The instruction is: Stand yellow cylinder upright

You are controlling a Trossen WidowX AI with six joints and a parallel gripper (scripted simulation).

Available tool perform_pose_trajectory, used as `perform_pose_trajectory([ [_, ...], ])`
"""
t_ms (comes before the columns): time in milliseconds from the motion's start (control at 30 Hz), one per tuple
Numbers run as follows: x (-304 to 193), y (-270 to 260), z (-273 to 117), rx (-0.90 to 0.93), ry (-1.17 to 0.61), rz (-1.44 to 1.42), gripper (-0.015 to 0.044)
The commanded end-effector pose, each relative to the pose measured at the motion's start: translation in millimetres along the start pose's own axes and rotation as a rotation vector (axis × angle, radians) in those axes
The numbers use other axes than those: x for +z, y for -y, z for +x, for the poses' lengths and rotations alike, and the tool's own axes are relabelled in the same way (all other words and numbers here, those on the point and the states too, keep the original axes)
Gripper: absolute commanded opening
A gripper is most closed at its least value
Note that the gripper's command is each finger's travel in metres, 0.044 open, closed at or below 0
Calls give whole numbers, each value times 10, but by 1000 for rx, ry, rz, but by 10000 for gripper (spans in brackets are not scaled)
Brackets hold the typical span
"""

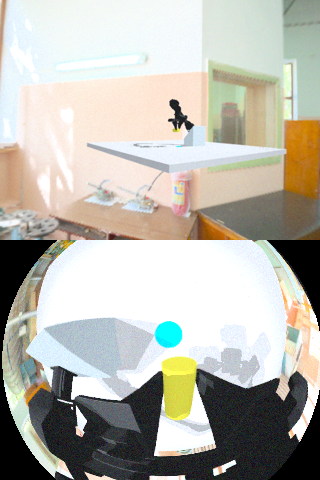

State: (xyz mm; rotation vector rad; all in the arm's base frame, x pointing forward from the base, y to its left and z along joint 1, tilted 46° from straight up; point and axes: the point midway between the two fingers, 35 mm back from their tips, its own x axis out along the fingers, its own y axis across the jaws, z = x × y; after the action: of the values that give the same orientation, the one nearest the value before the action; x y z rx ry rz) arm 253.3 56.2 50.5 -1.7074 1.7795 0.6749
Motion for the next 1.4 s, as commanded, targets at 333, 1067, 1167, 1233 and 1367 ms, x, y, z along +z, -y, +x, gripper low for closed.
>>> perform_pose_trajectory([
  [333, 169, -40, 8, 25, 19, 0, 105],
  [1067, 142, -119, 126, 144, 151, -17, 105],
  [1167, 140, -129, 139, 158, 170, -19, 105],
  [1233, 138, -135, 147, 167, 184, -21, 105],
  [1367, 136, -147, 162, 184, 210, -23, 105],
])
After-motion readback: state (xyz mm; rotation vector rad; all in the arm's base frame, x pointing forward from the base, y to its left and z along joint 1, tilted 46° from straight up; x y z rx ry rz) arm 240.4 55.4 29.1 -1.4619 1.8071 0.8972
